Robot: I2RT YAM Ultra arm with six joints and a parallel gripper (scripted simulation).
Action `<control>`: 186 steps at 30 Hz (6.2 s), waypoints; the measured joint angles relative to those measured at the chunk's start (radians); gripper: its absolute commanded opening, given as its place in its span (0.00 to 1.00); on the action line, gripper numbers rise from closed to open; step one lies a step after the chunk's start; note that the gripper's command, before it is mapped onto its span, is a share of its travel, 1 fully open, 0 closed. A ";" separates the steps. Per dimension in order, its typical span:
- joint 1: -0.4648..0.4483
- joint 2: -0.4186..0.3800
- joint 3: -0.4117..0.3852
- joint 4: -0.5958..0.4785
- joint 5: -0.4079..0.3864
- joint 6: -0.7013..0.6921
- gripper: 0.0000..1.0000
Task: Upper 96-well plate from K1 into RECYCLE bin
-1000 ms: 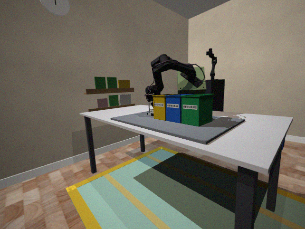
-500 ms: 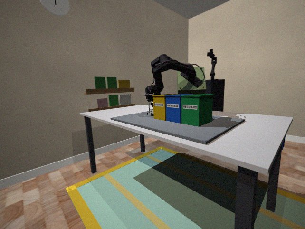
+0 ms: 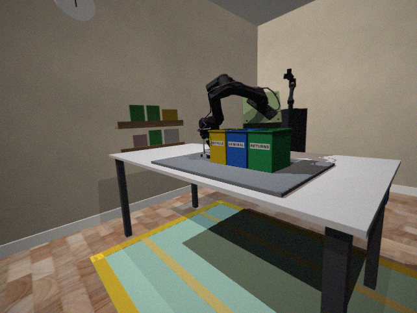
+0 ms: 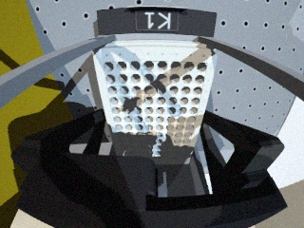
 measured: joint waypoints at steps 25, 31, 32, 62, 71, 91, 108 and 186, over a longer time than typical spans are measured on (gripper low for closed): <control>-0.001 0.000 0.000 0.003 0.009 0.002 0.00; -0.001 0.000 0.000 0.003 0.009 0.002 0.00; -0.001 0.000 0.000 0.003 0.009 0.002 0.00; -0.001 0.000 0.000 0.003 0.009 0.002 0.00; -0.001 0.000 0.000 0.003 0.009 0.002 0.00; -0.001 0.000 0.000 0.002 0.009 -0.001 0.00; -0.057 -0.054 -0.011 -0.119 -0.012 -0.093 0.00; -0.390 -0.243 0.084 -0.930 -0.052 -0.701 0.00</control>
